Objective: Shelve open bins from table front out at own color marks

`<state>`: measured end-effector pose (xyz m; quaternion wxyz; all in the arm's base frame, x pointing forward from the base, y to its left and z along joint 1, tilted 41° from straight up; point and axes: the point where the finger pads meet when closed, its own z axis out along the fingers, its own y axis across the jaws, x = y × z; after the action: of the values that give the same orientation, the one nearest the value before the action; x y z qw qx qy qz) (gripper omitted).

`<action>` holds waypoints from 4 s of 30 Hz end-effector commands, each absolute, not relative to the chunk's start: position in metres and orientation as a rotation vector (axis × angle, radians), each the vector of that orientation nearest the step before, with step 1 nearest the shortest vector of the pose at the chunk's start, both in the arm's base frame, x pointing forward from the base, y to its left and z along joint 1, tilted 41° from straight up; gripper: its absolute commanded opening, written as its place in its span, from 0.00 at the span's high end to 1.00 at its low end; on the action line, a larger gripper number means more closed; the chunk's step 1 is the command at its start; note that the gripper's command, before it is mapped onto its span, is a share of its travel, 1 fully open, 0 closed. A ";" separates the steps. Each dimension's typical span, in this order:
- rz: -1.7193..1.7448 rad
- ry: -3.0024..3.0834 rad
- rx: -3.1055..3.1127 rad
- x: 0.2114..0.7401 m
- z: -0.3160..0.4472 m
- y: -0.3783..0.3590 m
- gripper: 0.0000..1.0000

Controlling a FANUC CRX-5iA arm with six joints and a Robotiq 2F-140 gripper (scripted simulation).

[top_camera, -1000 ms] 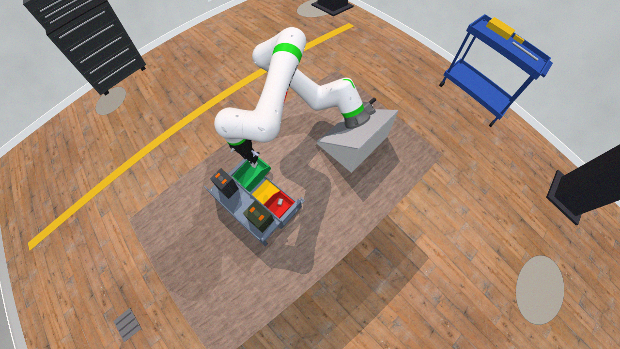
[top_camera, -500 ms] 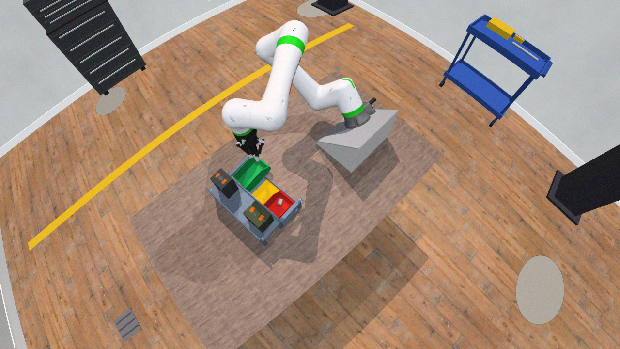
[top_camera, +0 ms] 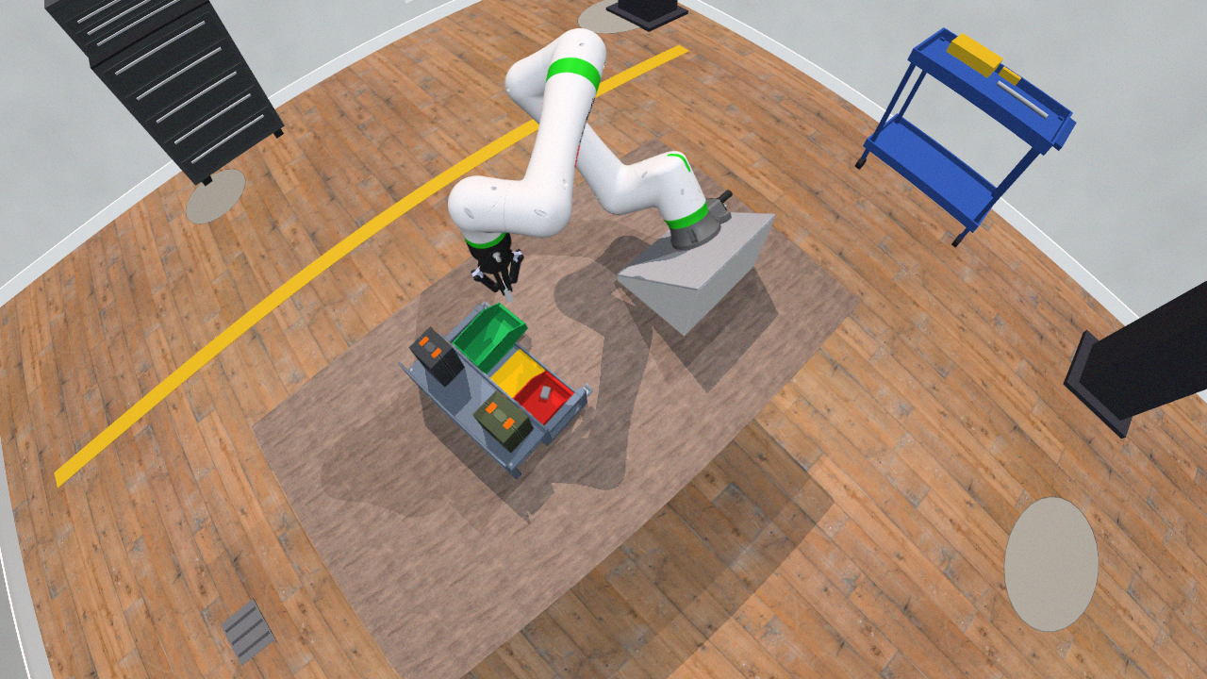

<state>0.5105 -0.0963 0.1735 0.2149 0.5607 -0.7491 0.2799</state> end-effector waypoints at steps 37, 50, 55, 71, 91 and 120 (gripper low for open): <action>0.652 -1.701 1.903 0.480 0.173 -0.112 1.00; 0.652 -1.701 1.903 0.480 0.173 -0.112 1.00; 0.652 -1.701 1.903 0.480 0.172 -0.112 1.00; 0.652 -1.700 1.903 0.480 0.160 -0.122 1.00; 0.652 -1.700 1.903 0.481 0.117 -0.160 1.00; 0.652 -1.700 1.903 0.482 0.088 -0.185 1.00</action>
<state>0.4816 -0.1848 0.0883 0.2513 0.6993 -0.6250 0.2394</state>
